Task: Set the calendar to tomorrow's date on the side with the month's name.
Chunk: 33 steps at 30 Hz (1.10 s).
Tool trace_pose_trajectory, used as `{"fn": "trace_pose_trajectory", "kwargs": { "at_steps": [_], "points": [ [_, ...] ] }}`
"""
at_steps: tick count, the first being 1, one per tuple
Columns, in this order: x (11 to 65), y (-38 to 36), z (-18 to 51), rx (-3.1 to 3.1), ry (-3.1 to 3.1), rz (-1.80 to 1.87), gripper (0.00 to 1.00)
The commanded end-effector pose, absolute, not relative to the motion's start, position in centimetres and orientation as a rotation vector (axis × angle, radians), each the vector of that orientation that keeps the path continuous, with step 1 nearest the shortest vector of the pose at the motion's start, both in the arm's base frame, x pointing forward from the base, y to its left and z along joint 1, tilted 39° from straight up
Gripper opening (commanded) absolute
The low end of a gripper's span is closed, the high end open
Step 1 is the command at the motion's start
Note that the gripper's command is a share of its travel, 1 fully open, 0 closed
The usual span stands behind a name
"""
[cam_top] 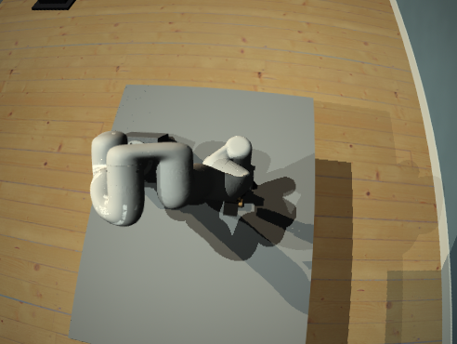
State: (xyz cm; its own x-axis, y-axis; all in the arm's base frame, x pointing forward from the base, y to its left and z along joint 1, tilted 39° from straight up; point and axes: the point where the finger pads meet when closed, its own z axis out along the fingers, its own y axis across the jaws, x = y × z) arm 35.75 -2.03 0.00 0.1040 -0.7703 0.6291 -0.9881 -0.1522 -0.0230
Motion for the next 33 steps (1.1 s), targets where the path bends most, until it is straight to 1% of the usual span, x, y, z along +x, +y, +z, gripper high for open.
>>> {"fn": "trace_pose_trajectory", "kwargs": {
  "at_steps": [1,33],
  "points": [
    [35.9,-2.1,-0.1,1.985,-1.716,0.727,0.29],
    [36.1,-3.4,-1.7,1.985,-1.716,0.727,0.29]
  ]
}}
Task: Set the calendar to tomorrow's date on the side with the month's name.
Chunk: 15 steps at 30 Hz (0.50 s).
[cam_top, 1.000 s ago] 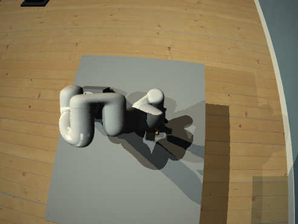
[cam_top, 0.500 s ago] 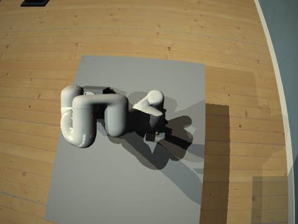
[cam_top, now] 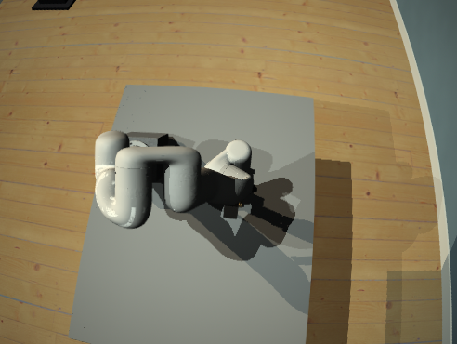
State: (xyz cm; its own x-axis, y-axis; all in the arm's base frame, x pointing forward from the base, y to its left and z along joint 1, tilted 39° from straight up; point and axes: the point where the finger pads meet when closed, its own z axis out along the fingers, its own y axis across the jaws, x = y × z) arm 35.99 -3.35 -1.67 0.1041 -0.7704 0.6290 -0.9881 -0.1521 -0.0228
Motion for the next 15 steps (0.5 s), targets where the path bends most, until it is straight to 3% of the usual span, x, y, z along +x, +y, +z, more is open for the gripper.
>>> {"fn": "trace_pose_trajectory", "kwargs": {
  "at_steps": [1,15],
  "points": [
    [36.12,-3.41,-1.77,1.985,-1.716,0.727,0.29],
    [36.14,-3.5,-1.88,1.985,-1.716,0.727,0.29]
  ]
}}
